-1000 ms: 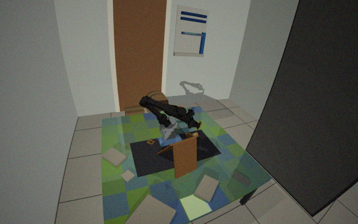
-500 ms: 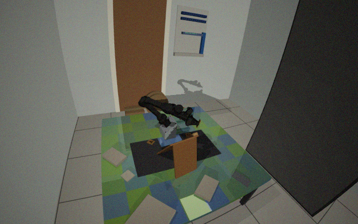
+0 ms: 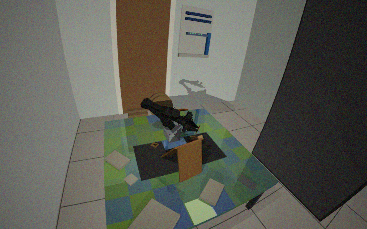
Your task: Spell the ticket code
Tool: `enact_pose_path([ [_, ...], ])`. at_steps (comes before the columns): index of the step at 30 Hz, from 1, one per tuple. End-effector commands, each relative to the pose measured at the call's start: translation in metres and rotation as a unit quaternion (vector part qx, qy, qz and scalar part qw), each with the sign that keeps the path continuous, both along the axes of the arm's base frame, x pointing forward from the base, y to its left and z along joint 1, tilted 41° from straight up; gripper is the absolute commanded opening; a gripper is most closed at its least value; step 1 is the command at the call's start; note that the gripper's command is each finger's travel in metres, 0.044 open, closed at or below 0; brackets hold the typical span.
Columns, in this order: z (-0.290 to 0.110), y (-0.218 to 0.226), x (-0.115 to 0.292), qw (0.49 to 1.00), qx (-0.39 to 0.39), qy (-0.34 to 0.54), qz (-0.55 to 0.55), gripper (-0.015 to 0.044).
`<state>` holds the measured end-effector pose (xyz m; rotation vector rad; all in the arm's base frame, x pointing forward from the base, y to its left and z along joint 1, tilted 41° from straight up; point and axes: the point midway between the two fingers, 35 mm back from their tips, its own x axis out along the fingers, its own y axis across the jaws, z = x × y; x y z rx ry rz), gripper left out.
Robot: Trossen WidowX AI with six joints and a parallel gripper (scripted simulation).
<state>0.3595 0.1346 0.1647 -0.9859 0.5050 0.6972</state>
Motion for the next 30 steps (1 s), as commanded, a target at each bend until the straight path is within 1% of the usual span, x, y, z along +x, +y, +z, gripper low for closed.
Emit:
enact_pose_path([
  [1,0.012,-0.021,0.003,1.0,0.012,-0.007,-0.027,0.0],
  [15,0.044,-0.102,0.003,0.99,0.019,-0.041,-0.131,0.0],
  [30,0.07,-0.187,-0.016,0.965,0.028,-0.072,-0.251,0.0],
])
